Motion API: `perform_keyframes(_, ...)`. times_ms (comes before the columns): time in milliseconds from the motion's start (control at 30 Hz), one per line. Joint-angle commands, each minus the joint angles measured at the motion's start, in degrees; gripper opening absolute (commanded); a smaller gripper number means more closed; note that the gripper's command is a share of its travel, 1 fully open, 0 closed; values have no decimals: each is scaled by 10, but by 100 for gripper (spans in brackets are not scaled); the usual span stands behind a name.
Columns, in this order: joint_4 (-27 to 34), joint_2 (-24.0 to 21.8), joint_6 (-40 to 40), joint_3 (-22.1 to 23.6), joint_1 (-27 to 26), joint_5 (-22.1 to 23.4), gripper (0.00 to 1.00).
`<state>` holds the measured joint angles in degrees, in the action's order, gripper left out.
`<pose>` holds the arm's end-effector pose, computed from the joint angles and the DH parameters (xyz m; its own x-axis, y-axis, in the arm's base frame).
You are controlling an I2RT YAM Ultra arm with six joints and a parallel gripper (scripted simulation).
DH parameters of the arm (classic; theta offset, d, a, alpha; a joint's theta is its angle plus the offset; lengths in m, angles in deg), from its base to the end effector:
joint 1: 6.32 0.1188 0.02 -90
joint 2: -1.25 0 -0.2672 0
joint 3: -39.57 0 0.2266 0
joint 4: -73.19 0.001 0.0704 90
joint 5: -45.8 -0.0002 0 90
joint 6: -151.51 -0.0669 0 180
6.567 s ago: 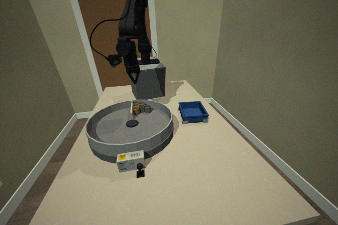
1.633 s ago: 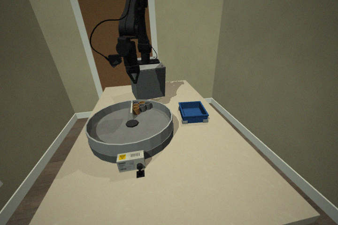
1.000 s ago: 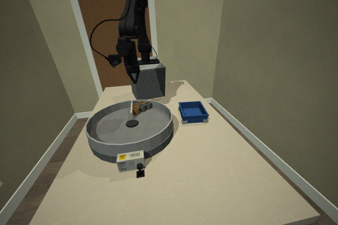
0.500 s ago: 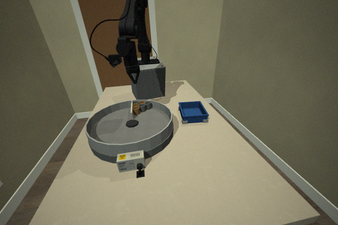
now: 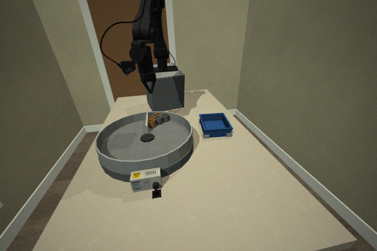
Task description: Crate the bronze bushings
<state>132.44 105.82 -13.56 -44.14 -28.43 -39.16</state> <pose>0.3012 -0.1149 0.1617 0.1136 0.9927 0.0394 0.9749 -0.1190 0.1883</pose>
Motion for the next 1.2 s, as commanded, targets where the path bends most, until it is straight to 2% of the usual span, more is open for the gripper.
perform_keyframes(0, -3, -15, -2, -1, 4, -3, 18)
perform_keyframes(1067, -3, -15, -2, -1, 4, -3, 18)
perform_keyframes(1100, -4, -14, -1, -1, 5, -3, 15)
perform_keyframes(1167, -11, 7, 8, -2, 6, -4, 15)
